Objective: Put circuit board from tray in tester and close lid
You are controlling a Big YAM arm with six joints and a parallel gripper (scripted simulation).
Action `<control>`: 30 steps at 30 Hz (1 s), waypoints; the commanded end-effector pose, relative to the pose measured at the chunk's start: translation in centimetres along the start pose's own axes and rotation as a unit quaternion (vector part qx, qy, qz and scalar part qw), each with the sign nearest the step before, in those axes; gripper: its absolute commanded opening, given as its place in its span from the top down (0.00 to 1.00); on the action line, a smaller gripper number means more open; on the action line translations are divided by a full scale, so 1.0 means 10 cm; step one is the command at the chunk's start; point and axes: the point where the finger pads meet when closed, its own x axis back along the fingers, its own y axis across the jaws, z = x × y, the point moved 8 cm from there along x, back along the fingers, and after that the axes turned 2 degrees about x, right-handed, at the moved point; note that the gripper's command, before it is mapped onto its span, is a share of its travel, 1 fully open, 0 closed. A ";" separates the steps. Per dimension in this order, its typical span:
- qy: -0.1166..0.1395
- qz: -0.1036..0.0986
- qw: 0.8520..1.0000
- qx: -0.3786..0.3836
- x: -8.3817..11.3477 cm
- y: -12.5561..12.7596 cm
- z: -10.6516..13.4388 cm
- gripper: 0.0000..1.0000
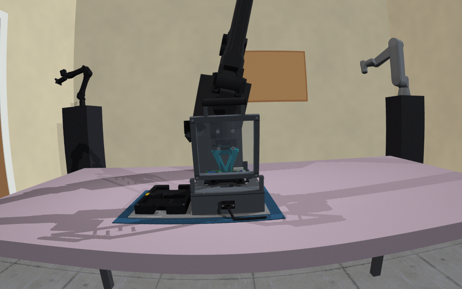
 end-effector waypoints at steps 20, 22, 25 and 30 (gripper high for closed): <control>-0.001 -0.007 1.000 0.014 -0.03 0.09 0.05 0.28; -0.001 -0.006 1.000 0.014 -0.04 0.09 0.05 0.28; -0.001 -0.005 1.000 0.014 -0.04 0.08 0.05 0.28; -0.001 -0.007 1.000 0.014 -0.03 0.10 0.05 0.28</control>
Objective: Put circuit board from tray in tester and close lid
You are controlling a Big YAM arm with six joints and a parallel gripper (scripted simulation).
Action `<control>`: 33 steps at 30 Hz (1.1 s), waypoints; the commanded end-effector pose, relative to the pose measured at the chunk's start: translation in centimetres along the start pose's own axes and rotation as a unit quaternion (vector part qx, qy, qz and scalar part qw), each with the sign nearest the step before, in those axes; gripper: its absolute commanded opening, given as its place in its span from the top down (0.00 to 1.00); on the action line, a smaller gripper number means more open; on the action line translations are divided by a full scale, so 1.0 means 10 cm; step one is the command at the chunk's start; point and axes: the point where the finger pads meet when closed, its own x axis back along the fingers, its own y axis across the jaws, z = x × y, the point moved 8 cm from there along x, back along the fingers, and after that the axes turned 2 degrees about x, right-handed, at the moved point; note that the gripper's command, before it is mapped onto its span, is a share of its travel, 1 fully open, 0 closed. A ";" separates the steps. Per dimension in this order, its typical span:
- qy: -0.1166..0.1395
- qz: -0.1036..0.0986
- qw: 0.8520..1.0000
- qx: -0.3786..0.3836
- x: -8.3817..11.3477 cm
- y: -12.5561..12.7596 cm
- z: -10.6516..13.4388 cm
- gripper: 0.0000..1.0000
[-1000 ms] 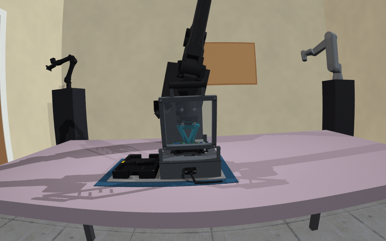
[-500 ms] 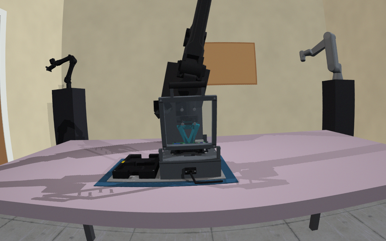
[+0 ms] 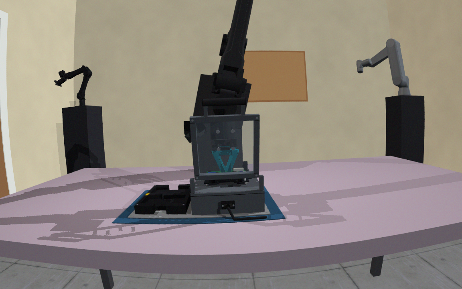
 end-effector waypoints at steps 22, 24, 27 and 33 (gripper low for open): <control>-0.001 -0.008 1.000 0.013 0.01 0.09 0.06 0.28; -0.001 -0.008 1.000 0.013 0.01 0.09 0.06 0.28; -0.001 -0.008 1.000 0.013 0.02 0.09 0.06 0.28; -0.001 -0.008 1.000 0.013 0.02 0.09 0.06 0.28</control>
